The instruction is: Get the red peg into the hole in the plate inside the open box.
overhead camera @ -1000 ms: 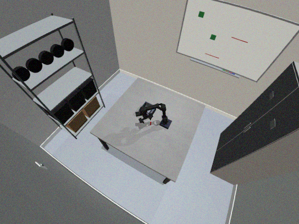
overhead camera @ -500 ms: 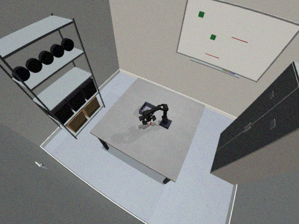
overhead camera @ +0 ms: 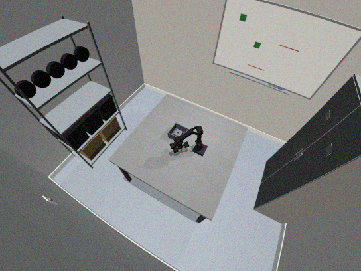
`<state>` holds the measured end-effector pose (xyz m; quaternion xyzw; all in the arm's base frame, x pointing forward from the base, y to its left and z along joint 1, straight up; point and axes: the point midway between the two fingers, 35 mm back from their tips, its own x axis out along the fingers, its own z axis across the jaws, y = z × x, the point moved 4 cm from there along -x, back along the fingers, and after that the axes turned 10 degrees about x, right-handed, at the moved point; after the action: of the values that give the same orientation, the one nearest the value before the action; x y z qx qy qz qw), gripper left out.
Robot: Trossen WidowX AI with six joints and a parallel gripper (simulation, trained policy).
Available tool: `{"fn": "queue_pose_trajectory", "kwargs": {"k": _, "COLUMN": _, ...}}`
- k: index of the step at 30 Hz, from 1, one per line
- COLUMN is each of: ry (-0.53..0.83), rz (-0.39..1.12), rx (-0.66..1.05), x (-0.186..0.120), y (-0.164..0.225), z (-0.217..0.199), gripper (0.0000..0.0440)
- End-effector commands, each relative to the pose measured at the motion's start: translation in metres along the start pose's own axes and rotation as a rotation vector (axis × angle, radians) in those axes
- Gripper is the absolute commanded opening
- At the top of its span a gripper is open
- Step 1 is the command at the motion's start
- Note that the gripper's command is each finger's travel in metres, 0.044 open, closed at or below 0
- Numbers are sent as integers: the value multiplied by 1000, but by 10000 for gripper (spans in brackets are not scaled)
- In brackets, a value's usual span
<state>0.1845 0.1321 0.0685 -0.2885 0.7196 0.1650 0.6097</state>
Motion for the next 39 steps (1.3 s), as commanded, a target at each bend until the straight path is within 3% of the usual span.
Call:
{"fn": "queue_pose_trajectory", "kwargs": {"k": 1, "ry": 3, "rz": -12, "rx": -13, "x": 12, "y": 0, "z": -1, "gripper": 375}}
{"fn": "queue_pose_trajectory", "kwargs": {"k": 12, "ry": 38, "rz": 0, "rx": -2, "x": 28, "y": -1, "z": -3, "gripper": 87}}
{"fn": "queue_pose_trajectory", "kwargs": {"k": 16, "ry": 66, "rz": -2, "rx": 5, "x": 30, "y": -3, "z": -5, "gripper": 2}}
{"fn": "queue_pose_trajectory", "kwargs": {"k": 39, "ry": -50, "rz": -195, "rx": 100, "x": -70, "y": -68, "z": -13, "gripper": 0}}
